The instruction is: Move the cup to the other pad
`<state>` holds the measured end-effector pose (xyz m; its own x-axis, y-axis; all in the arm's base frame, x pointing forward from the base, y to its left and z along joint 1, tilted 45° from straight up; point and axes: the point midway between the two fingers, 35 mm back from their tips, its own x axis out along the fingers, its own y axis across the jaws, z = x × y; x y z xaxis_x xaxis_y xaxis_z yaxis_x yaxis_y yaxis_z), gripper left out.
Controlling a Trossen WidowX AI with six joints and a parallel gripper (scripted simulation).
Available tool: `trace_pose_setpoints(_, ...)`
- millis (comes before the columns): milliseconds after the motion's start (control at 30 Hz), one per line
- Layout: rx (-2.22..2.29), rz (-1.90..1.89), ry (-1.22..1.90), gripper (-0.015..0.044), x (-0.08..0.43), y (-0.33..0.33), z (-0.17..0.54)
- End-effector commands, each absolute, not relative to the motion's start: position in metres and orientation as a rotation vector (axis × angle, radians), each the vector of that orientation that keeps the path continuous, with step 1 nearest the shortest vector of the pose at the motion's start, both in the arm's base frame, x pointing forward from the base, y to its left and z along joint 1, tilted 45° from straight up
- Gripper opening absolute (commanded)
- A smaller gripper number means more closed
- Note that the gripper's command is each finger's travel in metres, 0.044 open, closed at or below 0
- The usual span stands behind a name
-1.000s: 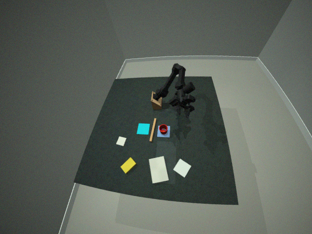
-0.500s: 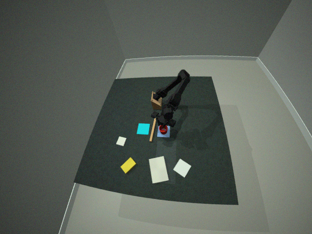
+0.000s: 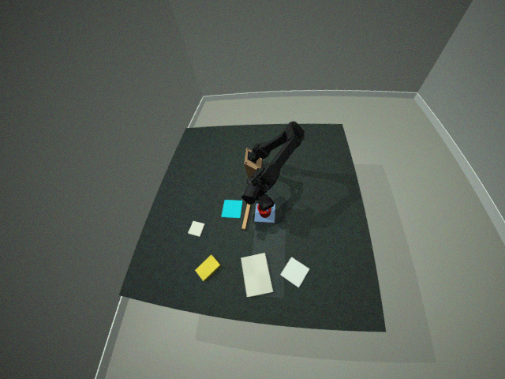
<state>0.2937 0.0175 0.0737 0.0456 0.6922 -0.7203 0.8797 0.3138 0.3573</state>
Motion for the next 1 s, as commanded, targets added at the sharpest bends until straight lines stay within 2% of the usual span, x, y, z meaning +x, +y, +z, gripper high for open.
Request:
trace_pose_setpoints(0, 1.443, -0.271, 1.702, 0.0148, 0.294, 0.019, 0.073)
trace_pose_setpoints(967, 1.443, -0.271, 1.702, 0.0148, 0.298, 0.053, 0.040)
